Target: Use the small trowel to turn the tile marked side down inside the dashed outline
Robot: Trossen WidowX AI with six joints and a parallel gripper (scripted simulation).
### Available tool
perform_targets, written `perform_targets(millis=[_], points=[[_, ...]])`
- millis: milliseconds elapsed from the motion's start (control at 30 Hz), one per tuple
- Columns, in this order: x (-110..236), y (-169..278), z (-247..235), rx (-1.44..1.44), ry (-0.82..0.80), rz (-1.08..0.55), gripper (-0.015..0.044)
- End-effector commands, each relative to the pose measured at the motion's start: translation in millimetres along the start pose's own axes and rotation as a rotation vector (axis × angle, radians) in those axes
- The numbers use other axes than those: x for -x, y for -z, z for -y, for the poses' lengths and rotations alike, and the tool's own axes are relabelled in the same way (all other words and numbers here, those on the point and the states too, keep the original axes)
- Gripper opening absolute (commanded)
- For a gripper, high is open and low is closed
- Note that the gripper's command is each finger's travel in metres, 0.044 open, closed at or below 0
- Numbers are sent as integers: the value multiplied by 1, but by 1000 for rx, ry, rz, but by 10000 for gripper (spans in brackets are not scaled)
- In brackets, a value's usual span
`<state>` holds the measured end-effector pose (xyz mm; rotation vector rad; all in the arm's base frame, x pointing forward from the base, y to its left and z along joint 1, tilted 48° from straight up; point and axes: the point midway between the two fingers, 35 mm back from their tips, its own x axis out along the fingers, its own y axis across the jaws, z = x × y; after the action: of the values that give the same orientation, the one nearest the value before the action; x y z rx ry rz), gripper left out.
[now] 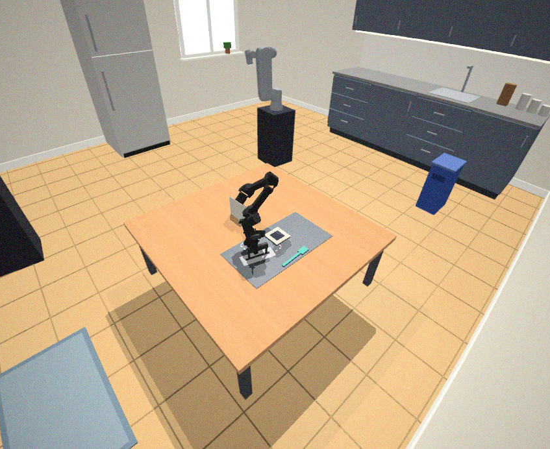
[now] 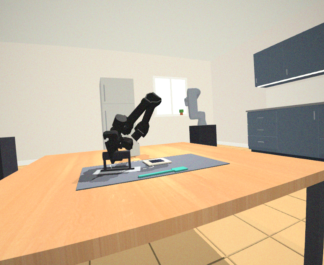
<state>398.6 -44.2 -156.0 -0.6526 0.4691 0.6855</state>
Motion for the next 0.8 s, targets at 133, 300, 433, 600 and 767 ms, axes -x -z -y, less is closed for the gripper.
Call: perform_targets(millis=[133,300,433,600,767], points=[[-1,2,0,-5,0,-3,69],[-1,2,0,-5,0,-3,35],[1,2,3,-4,-1,-4,0],[22,2,29,-1,-1,-4,0],[39,1,47,1,1,-2,0]])
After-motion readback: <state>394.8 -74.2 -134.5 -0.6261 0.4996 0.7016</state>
